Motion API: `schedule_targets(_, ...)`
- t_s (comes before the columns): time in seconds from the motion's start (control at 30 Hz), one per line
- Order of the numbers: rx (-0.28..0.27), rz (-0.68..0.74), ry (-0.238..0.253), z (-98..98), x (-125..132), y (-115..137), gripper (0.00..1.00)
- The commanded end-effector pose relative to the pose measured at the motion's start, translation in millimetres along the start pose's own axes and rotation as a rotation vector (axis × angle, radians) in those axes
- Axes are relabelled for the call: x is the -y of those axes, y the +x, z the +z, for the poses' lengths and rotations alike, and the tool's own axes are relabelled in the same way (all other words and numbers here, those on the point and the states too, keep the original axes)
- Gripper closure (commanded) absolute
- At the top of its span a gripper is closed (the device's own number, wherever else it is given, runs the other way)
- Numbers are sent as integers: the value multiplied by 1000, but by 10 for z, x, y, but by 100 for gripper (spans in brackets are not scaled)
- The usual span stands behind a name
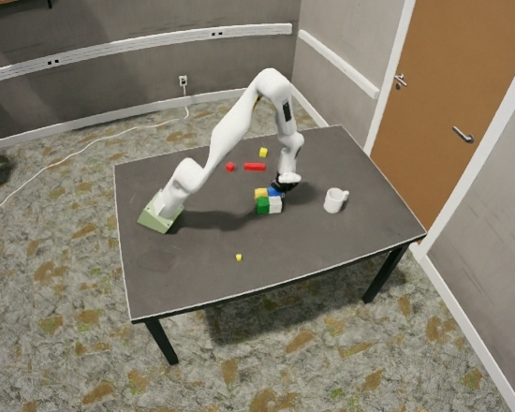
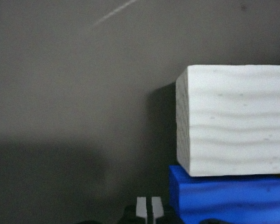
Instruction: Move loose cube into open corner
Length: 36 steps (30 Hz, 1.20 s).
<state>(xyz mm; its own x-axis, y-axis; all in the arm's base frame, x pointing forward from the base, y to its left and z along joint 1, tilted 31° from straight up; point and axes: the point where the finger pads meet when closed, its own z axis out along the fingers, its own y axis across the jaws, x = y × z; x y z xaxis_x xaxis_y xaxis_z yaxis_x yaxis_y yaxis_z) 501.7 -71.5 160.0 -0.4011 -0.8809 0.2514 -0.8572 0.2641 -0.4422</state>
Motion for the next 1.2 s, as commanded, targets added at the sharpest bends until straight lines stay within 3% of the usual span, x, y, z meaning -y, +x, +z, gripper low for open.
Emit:
schedule_targets(0.0, 1, -1, 0, -5, -8, -4, 90)
schedule_targets(1.17, 1, -1, 0, -5, -44, -4, 90)
